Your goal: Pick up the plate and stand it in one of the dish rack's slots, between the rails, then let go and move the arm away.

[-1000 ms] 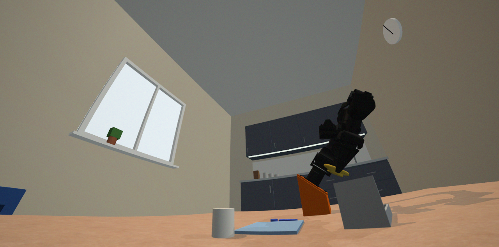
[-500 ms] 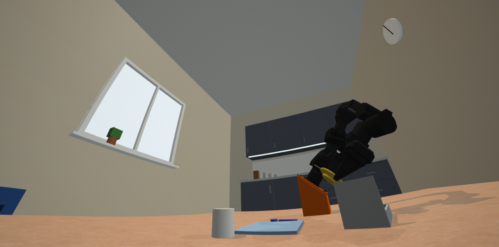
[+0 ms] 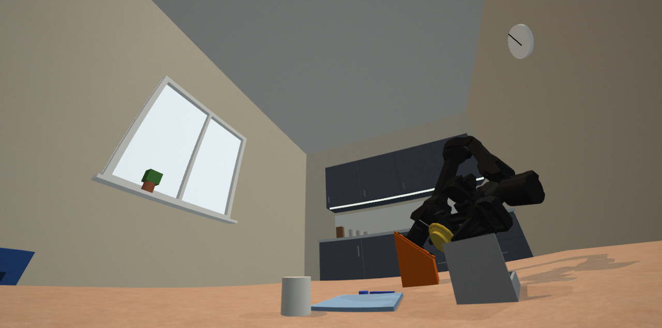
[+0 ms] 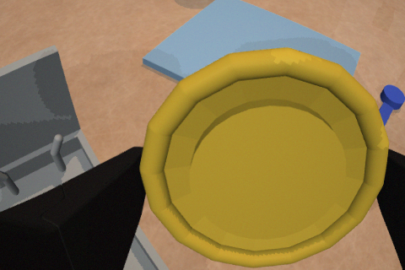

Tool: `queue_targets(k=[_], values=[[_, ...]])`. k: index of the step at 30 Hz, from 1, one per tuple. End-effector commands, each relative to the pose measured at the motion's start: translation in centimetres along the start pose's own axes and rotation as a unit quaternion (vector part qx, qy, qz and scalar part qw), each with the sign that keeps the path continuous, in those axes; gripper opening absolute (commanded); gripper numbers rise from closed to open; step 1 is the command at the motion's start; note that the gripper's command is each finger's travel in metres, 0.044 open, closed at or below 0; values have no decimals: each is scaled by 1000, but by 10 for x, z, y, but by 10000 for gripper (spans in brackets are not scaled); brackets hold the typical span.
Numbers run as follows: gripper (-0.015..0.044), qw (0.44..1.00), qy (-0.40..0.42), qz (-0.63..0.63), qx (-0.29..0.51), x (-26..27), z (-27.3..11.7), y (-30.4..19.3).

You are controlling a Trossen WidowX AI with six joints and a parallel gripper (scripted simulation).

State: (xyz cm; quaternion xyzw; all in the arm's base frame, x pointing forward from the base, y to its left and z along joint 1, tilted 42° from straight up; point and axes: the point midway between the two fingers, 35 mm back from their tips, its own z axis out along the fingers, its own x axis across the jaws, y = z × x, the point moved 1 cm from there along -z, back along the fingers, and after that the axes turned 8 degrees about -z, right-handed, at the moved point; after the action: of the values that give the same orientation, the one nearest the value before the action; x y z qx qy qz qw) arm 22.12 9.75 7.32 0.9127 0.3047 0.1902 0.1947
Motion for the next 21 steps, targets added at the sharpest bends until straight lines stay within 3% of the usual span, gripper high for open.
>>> queue_targets(k=[1,21], values=[[0,999,22,-8,-33,3,0,-2],[0,965,172,-40,-192,15,-22,-21]])
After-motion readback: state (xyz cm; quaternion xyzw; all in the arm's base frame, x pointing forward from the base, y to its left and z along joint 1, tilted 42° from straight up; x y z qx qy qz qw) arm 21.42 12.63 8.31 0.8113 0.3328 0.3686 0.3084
